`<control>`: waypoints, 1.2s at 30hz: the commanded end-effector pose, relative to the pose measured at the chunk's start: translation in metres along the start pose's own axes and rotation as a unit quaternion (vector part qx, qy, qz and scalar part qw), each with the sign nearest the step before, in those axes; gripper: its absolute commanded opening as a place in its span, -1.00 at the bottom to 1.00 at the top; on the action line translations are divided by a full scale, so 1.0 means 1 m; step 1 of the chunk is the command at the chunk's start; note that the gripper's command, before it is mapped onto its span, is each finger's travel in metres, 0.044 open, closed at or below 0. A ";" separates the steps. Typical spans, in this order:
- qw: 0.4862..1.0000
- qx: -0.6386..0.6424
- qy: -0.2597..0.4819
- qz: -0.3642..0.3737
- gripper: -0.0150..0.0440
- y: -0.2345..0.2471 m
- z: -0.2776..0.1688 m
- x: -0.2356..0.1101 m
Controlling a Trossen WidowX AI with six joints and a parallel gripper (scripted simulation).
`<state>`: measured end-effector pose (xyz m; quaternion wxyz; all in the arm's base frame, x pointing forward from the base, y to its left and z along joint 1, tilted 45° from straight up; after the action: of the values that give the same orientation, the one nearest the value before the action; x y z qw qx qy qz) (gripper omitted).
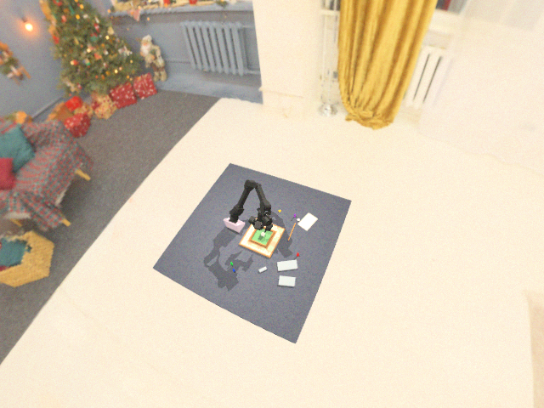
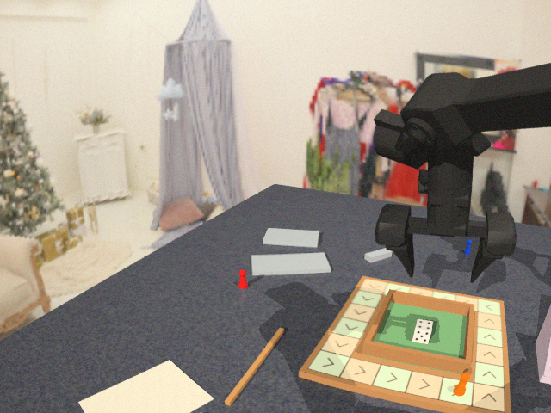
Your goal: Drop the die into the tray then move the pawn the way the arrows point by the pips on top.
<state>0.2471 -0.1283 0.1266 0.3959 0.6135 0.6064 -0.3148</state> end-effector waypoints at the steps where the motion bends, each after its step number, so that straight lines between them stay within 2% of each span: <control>1: 0.991 0.006 0.113 0.065 1.00 -0.005 0.022 0.008; 3: 0.991 0.006 0.113 0.065 1.00 -0.005 0.022 0.008; 4: 0.996 0.012 0.079 0.039 1.00 -0.007 0.018 0.007; 5: 0.996 0.012 0.079 0.039 1.00 -0.007 0.018 0.007; 7: 0.996 -0.025 0.078 0.043 0.82 -0.007 0.012 0.006; 11: 0.965 -0.242 0.071 0.069 0.47 -0.013 -0.023 0.005; 14: 0.908 -0.405 0.062 0.088 0.20 -0.020 -0.049 0.006; 17: 0.823 -0.556 0.050 0.106 0.19 -0.029 -0.074 0.008; 20: 0.713 -0.690 0.035 0.123 0.19 -0.041 -0.096 0.011; 22: 0.658 -0.741 0.028 0.130 0.19 -0.047 -0.105 0.013; 36: 0.651 -0.747 0.027 0.131 0.19 -0.045 -0.110 0.016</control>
<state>0.1940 -0.0300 0.1638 0.7395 0.1948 0.5637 0.3121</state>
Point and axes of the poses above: the point midway between the two fingers, 35 mm back from their tips, its own x axis out along the fingers, its own y axis across the jaws, z = x × y, the point moved 7 cm from there along -x, back along the fingers, and after that the axes turned 12 degrees about -x, right-handed, at the moved point
